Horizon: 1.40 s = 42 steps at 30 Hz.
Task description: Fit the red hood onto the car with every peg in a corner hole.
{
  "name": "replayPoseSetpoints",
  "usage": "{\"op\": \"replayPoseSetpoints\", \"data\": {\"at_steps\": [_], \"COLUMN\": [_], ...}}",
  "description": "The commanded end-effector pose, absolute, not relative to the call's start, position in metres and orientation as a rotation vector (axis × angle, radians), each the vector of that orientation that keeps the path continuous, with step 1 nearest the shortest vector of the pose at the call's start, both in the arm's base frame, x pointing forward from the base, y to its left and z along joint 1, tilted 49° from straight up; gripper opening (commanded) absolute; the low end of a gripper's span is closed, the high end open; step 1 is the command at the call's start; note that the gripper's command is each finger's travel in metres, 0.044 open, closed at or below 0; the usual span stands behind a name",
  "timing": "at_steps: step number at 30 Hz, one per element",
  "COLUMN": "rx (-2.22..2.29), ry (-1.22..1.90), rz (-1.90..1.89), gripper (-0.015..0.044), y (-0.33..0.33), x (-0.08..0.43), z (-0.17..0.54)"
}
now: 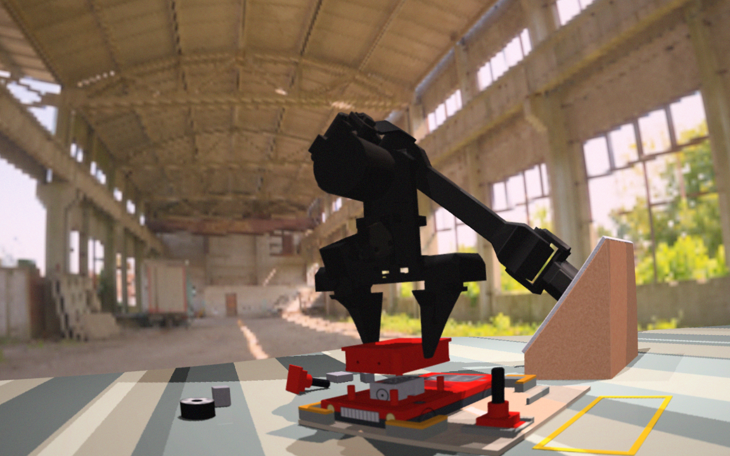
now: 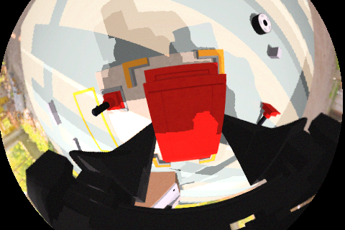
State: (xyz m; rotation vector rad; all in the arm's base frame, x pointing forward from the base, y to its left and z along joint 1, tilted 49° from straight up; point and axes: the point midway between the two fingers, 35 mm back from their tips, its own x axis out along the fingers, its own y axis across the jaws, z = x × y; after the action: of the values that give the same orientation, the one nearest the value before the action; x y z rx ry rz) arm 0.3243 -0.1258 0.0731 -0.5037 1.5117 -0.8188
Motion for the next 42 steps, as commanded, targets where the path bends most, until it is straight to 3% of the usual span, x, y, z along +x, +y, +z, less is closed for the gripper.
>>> {"op": "replayPoseSetpoints", "data": {"at_steps": [1, 42], "rx": [-0.512, -0.512], "ry": [1.509, 1.509], "rz": [-0.819, -0.819], "gripper": [0.0, 0.0], "y": [-0.1339, -0.1372], "x": [0.3228, 0.3225], "z": [0.068, 0.0656]}}
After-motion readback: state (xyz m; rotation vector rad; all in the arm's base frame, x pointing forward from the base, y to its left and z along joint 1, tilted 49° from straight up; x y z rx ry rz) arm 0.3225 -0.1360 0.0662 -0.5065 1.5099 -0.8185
